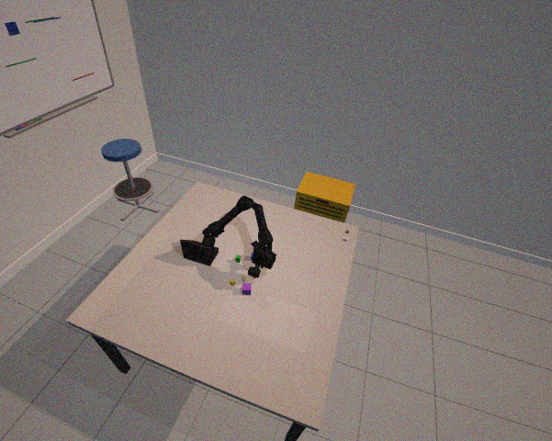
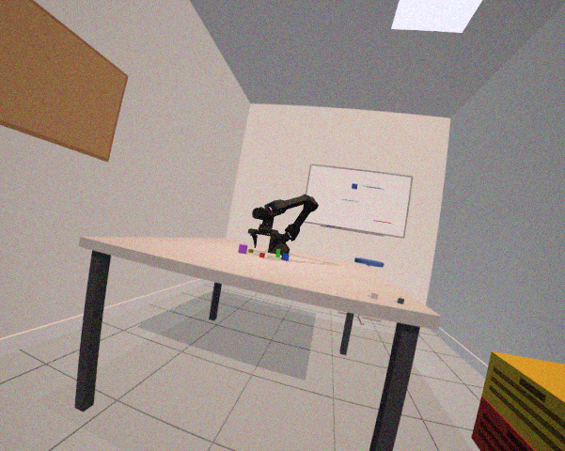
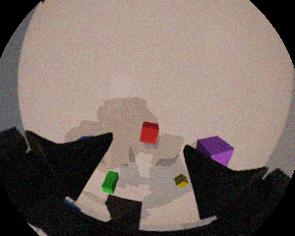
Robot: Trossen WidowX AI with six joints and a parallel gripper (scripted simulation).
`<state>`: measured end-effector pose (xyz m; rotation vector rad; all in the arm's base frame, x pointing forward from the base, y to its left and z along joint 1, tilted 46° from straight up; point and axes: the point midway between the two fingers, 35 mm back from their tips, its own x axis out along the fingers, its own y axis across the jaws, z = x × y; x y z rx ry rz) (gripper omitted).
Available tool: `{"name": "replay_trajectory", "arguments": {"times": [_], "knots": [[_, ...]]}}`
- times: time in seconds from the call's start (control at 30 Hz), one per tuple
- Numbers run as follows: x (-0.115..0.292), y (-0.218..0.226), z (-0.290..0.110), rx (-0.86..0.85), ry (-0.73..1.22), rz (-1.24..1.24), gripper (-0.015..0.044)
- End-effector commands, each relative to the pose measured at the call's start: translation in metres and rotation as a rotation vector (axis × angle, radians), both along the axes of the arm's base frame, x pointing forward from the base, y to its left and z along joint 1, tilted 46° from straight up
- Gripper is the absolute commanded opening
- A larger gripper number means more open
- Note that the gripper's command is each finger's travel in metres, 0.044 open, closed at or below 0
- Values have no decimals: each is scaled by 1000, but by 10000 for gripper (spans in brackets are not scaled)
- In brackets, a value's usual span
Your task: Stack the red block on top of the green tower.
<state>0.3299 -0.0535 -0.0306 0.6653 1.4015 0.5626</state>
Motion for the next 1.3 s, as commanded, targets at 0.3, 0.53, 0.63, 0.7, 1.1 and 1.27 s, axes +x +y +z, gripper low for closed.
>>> {"name": "replay_trajectory", "arguments": {"times": [0.3, 0.53, 0.63, 0.7, 1.1, 1.27], "knots": [[1, 11, -12, 7, 6, -9, 440], [2, 20, -20, 7, 6, -9, 440], [2, 23, -23, 8, 6, -9, 440], [2, 25, -24, 8, 6, -9, 440], [2, 25, -25, 8, 6, -9, 440], [2, 25, -24, 8, 6, -9, 387]]}}
